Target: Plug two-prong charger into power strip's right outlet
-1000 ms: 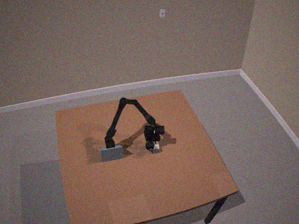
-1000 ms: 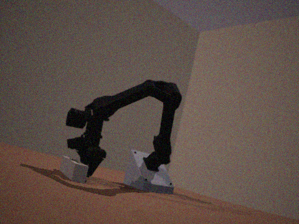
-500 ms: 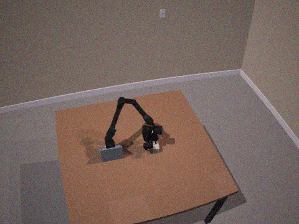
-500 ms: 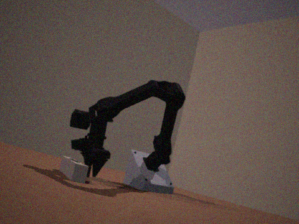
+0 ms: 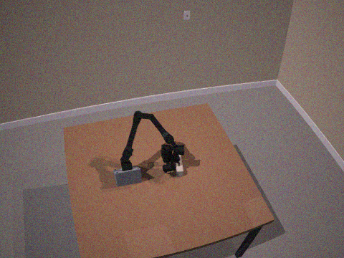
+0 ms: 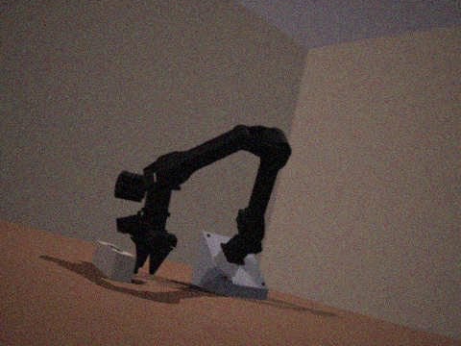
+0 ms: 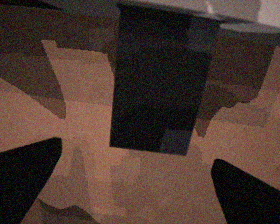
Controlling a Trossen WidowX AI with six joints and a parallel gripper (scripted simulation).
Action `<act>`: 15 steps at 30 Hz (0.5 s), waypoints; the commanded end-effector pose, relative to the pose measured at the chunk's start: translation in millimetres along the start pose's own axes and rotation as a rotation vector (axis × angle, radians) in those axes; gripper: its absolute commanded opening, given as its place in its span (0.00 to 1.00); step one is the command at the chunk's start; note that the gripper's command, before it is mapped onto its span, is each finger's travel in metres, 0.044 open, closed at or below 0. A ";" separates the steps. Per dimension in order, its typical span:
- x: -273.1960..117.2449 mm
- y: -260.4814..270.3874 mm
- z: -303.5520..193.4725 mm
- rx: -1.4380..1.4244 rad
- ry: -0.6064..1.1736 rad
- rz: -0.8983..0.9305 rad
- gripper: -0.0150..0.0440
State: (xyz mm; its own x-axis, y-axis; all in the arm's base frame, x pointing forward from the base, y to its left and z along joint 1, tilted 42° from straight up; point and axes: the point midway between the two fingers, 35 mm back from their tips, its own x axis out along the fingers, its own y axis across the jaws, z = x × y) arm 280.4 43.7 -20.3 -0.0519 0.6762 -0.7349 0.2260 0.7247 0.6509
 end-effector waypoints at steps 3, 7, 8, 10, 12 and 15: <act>1.0 -0.2 -8.0 0.003 0.001 0.002 1.00; 1.4 -0.3 -12.5 0.003 0.001 0.002 1.00; 1.5 -0.3 -13.6 0.003 0.001 0.002 1.00; 1.8 -0.3 -15.9 0.003 0.001 0.002 1.00; 2.0 -0.4 -18.1 0.003 0.001 0.002 1.00; 2.4 -0.5 -21.5 0.003 0.001 0.002 1.00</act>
State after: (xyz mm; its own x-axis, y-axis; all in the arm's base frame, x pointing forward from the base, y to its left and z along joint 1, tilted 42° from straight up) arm 263.9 46.8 -18.5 -0.0525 0.6765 -0.7346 0.2275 0.7244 0.6508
